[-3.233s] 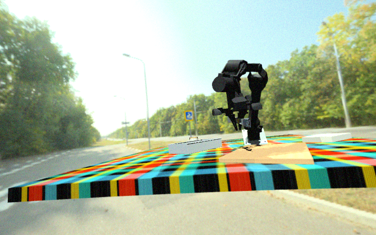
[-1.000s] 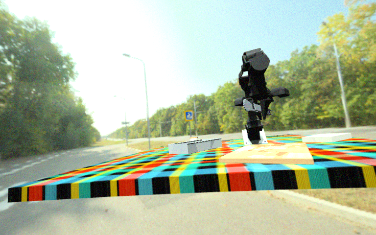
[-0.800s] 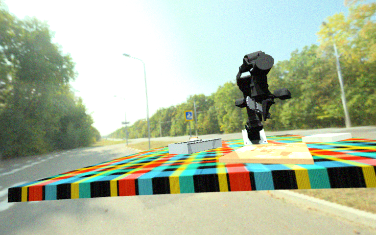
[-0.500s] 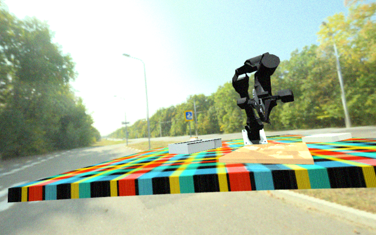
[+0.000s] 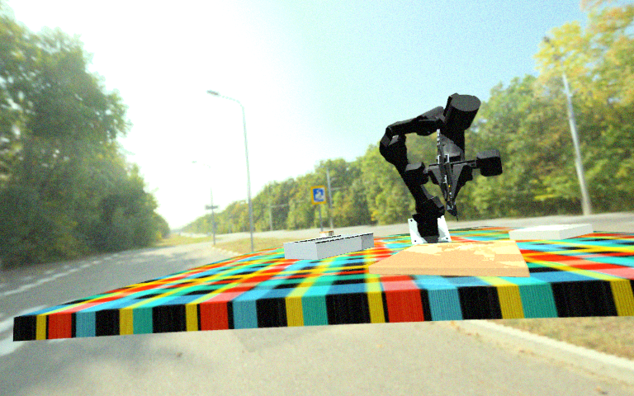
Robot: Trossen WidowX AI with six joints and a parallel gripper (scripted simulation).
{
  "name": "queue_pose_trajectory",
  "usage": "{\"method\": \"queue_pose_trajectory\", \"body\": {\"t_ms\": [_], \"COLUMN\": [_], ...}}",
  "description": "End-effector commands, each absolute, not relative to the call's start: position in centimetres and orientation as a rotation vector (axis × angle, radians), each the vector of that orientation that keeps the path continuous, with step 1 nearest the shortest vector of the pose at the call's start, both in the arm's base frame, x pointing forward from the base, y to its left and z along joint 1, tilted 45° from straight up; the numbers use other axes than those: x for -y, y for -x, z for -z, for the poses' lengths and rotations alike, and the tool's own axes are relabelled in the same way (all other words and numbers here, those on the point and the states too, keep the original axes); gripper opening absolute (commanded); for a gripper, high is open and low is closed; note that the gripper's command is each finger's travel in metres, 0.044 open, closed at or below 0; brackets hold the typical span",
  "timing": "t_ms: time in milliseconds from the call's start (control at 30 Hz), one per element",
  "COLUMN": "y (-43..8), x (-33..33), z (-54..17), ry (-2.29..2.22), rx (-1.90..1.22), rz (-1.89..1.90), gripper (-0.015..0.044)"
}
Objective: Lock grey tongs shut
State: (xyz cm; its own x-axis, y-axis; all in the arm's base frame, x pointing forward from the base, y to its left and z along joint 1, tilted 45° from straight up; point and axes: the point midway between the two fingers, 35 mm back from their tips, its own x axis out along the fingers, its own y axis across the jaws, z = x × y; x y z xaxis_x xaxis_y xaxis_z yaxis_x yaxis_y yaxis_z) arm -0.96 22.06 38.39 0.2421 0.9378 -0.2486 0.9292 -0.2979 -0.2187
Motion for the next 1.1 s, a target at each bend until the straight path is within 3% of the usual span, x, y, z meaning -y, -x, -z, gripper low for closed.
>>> {"method": "queue_pose_trajectory", "body": {"t_ms": [0,1067], "y": [1.0,1.0], "x": [-21.7,-18.2], "z": [-38.5,-35.8], "ry": [2.445,2.357], "rx": [1.808,1.508], "rz": [-0.443,-0.289], "gripper": [-0.015,-0.015]}}
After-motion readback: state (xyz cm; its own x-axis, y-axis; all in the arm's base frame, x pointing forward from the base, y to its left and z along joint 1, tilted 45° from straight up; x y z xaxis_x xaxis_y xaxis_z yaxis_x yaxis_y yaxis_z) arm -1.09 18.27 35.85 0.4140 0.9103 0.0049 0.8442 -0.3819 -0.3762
